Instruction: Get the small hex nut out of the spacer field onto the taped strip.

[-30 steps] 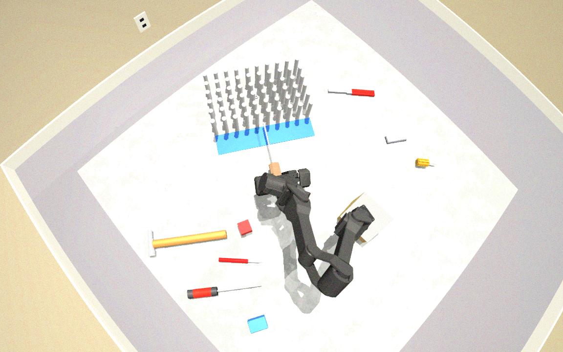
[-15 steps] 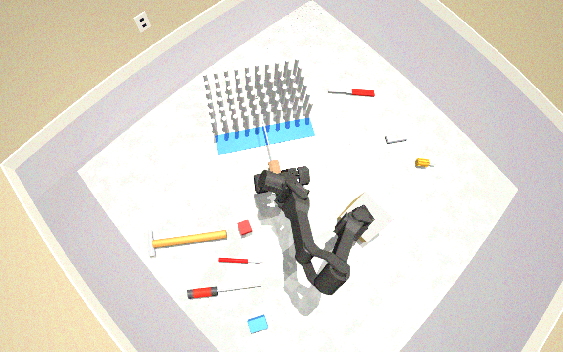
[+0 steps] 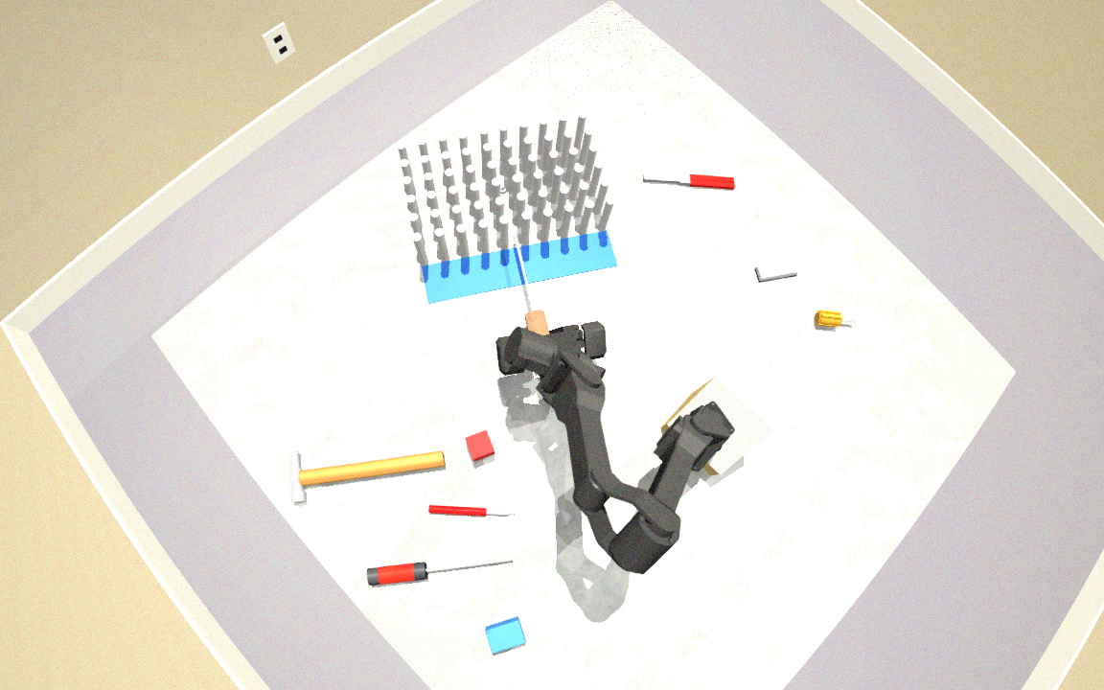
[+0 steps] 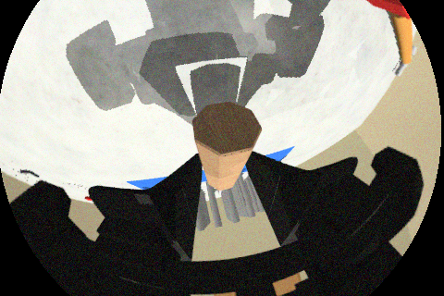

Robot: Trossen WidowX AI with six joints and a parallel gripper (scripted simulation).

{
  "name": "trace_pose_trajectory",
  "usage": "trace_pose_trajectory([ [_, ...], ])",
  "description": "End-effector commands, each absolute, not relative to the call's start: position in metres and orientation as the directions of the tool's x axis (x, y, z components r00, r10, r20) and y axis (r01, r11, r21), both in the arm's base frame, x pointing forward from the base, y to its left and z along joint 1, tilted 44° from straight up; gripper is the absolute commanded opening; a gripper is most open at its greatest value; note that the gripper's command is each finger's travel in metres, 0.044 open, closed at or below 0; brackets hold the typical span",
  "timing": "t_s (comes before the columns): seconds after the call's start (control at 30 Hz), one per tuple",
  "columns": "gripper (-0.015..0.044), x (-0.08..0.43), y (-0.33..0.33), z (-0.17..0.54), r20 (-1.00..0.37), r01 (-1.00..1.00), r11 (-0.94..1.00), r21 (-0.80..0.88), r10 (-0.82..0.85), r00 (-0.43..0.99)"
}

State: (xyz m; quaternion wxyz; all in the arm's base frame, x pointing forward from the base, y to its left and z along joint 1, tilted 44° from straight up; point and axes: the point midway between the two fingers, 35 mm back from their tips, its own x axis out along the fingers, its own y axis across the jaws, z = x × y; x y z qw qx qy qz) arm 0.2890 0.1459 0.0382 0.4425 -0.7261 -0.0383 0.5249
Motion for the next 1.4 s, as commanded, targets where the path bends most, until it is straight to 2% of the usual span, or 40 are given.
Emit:
trace_pose_trajectory([
  [0.0, 0.0000, 0.294, 0.144, 0.038, -0.726, -0.404, -0.606, -0.685, 0.518, 0.452],
  [1.37, 0.0000, 0.315, 0.140, 0.031, -0.726, -0.403, -0.607, -0.685, 0.517, 0.454],
])
